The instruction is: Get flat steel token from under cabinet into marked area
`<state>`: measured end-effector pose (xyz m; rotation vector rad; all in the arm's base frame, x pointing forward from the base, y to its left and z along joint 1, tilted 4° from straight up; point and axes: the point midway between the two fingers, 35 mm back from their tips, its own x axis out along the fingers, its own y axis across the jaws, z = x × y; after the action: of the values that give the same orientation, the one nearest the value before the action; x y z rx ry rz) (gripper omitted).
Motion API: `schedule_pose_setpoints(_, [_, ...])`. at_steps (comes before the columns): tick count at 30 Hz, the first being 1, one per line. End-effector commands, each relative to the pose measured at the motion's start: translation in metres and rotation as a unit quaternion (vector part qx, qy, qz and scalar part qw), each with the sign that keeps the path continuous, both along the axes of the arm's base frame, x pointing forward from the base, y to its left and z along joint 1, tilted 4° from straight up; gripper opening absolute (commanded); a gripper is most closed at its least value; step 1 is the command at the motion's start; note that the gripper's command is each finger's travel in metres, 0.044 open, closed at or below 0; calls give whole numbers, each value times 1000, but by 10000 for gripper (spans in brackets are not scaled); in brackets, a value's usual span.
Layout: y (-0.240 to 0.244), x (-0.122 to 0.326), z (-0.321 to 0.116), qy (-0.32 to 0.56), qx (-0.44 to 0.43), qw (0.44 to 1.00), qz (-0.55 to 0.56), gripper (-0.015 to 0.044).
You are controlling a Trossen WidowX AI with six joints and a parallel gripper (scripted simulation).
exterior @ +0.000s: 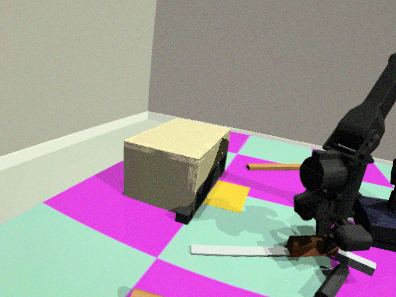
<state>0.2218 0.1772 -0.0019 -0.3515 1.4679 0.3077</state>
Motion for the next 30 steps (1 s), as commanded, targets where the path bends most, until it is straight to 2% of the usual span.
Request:
schedule_pose_setpoints(1, [-2,0,1,-1,2,1000,-25,0])
schedule_pose_setpoints(30, [-11,0,1,-3,12,988,-151,0])
